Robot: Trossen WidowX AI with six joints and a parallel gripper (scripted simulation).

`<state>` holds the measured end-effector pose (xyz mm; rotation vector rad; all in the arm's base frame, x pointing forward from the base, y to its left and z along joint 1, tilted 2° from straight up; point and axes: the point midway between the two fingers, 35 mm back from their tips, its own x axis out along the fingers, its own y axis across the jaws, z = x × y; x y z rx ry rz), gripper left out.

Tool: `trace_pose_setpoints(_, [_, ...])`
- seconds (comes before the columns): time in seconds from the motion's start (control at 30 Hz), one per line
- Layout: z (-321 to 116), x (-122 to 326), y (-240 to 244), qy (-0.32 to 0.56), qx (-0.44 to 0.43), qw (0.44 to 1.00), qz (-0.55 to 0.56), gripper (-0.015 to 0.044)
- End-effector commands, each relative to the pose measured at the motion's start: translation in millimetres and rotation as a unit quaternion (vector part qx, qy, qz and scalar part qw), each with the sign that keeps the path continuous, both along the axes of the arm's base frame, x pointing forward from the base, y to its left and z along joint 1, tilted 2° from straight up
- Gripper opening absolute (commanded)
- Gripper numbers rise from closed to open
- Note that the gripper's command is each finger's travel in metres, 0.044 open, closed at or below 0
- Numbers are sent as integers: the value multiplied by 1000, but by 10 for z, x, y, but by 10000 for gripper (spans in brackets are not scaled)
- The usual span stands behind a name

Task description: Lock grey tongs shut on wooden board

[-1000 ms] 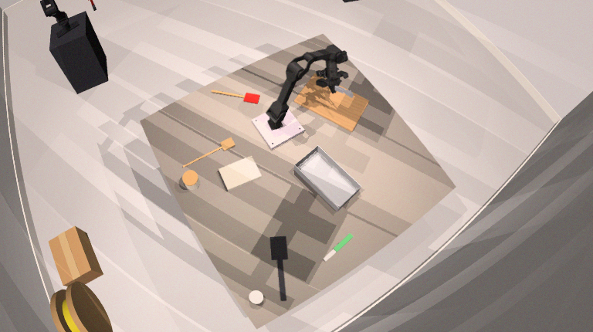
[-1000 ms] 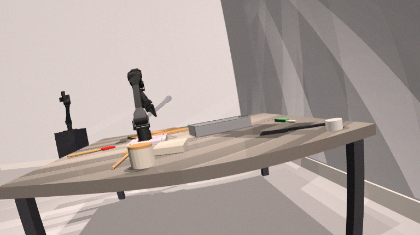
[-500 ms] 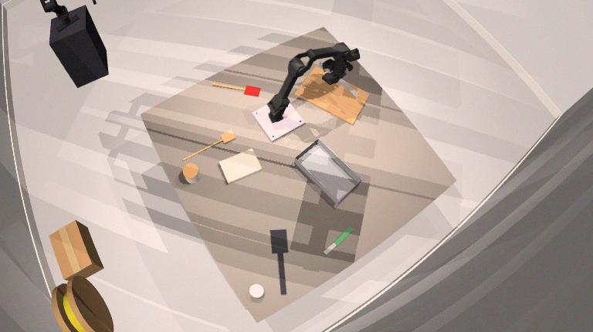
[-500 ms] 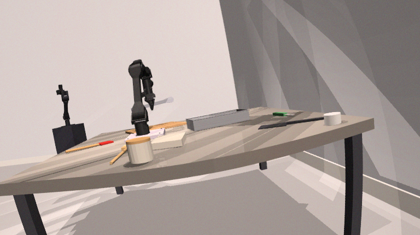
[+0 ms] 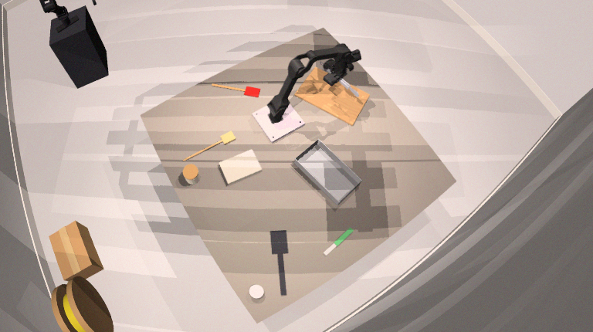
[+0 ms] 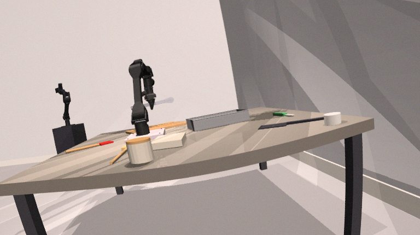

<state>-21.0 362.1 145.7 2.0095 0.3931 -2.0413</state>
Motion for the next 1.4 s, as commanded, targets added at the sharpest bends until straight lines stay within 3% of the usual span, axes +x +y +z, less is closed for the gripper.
trace_pose_setpoints(0.0, [-50, -9, 4, 3, -1, 1000, 2, -150])
trace_pose_setpoints(1.37, [-716, -25, 14, 3, -1, 1000, 2, -150])
